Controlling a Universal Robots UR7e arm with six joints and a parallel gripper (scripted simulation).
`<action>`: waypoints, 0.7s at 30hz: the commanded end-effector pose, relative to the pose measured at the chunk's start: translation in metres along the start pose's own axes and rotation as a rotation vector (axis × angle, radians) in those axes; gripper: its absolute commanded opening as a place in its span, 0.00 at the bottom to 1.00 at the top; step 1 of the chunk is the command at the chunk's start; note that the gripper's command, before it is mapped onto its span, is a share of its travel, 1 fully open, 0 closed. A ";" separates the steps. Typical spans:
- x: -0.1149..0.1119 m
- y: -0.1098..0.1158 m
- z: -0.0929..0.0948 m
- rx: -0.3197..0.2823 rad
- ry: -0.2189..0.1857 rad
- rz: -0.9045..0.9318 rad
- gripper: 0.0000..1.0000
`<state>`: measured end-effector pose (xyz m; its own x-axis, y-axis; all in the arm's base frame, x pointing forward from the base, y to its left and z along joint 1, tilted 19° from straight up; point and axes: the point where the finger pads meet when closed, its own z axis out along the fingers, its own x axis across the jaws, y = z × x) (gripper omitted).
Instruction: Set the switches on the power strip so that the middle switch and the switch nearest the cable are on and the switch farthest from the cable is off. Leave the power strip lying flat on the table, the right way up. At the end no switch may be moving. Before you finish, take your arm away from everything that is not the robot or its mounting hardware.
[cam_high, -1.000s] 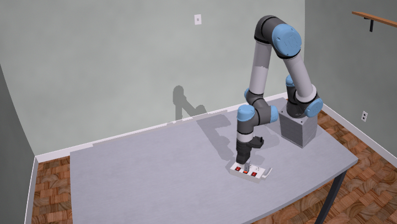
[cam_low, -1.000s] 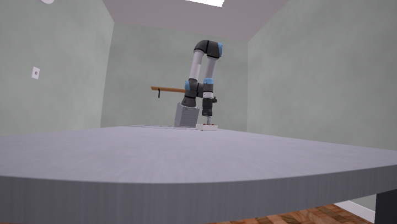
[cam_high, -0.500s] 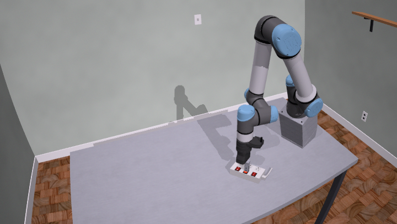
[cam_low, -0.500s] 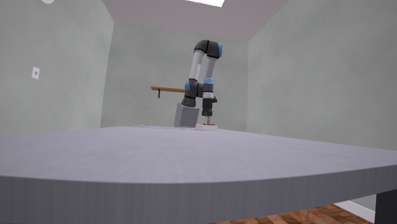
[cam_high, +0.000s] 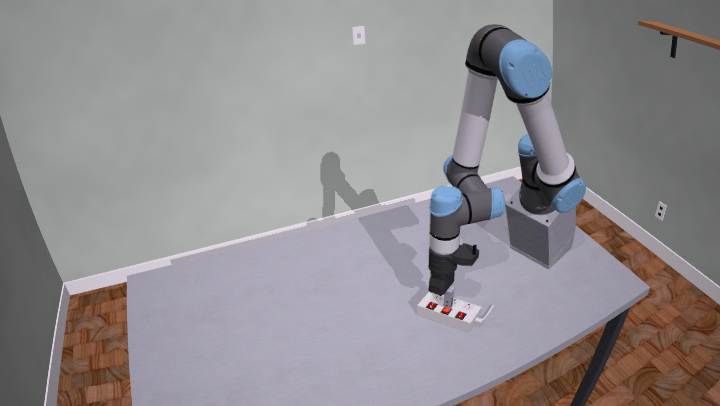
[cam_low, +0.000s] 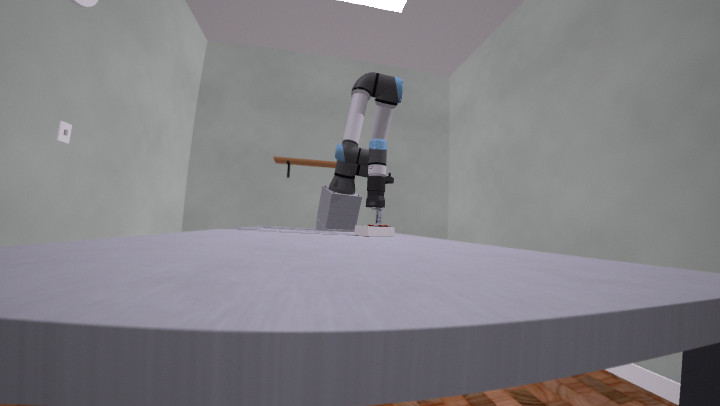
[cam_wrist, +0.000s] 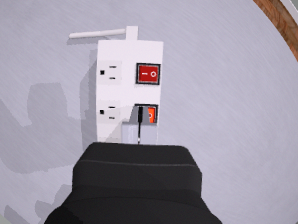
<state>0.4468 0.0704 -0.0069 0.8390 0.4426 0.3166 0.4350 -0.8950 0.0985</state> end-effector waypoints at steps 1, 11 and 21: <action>0.001 0.000 -0.015 -0.001 0.001 0.000 0.00; 0.000 0.000 -0.028 -0.001 0.001 0.000 0.00; 0.000 0.000 -0.029 -0.001 0.001 0.000 0.00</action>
<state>0.4378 0.0688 0.0199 0.8387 0.4428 0.3171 0.4350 -0.8950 0.0991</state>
